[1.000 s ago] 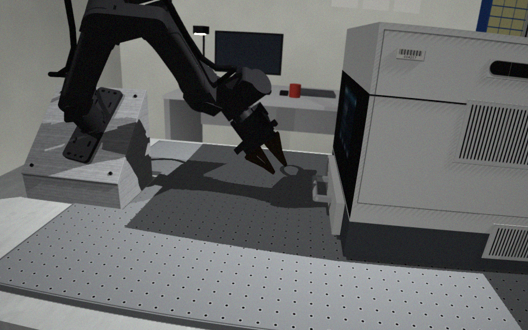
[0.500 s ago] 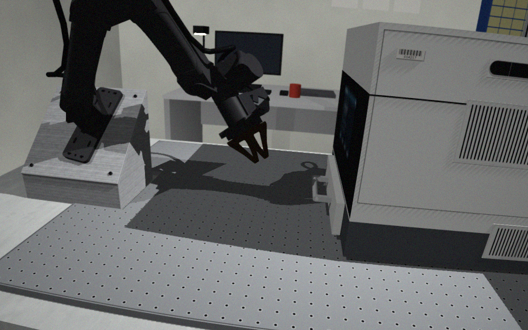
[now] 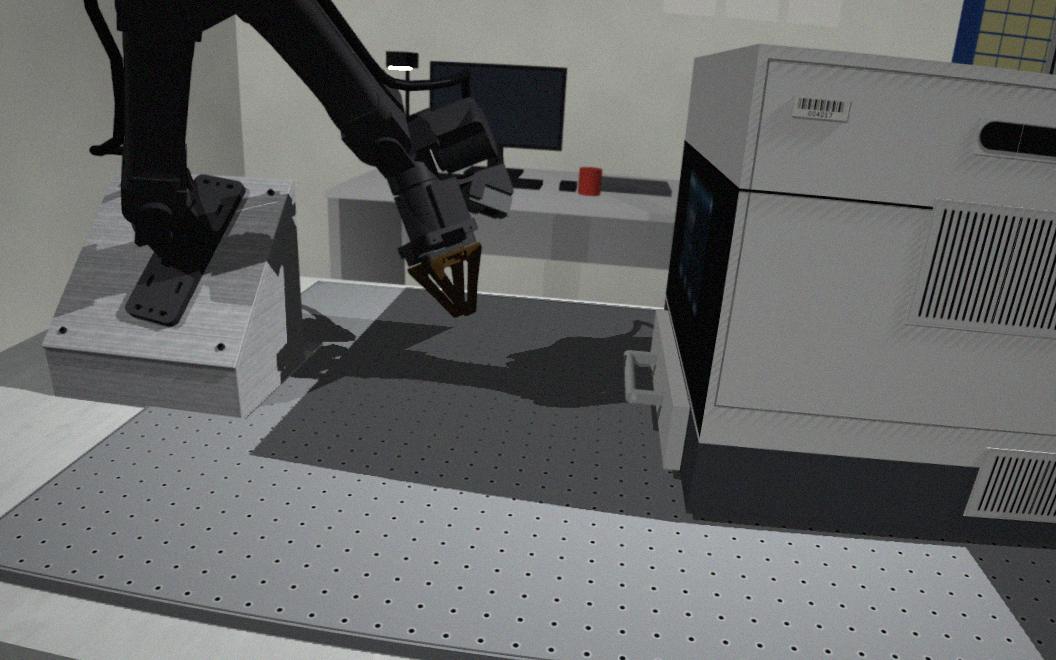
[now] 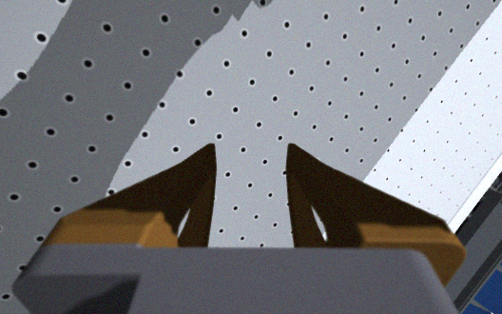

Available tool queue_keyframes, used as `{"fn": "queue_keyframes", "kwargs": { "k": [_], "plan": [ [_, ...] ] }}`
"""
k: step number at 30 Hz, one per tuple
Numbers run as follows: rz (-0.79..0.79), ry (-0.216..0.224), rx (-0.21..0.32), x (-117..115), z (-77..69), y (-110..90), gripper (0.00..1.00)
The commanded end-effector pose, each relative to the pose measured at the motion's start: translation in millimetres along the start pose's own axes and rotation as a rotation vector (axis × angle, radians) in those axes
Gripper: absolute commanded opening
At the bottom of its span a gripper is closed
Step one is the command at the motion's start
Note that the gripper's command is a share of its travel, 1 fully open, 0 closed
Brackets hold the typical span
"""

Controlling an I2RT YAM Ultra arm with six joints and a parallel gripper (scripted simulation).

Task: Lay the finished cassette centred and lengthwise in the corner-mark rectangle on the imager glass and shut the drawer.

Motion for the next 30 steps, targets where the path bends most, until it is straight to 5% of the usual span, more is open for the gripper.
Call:
{"fn": "queue_keyframes", "kwargs": {
  "k": [1,7,18,30],
  "plan": [
    [0.188,0.157,0.134,8,-19.3,-9,0.35],
    [0.361,0.230,0.204,22,-32.9,-27,0.35],
    [0.634,0.344,0.323,15,-26.7,-30,0.35],
    [0.652,0.345,0.301,11,-32.9,-26,0.35]
  ]
}}
Point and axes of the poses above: the point where the finger pads meet when closed, its own z axis out along the fingers, its own x axis across the jaws, y = z × x, the point moved 4 cm from there along -z, back along the fingers, and after that the axes turned 7 degrees about -z, right-handed, at the moved point
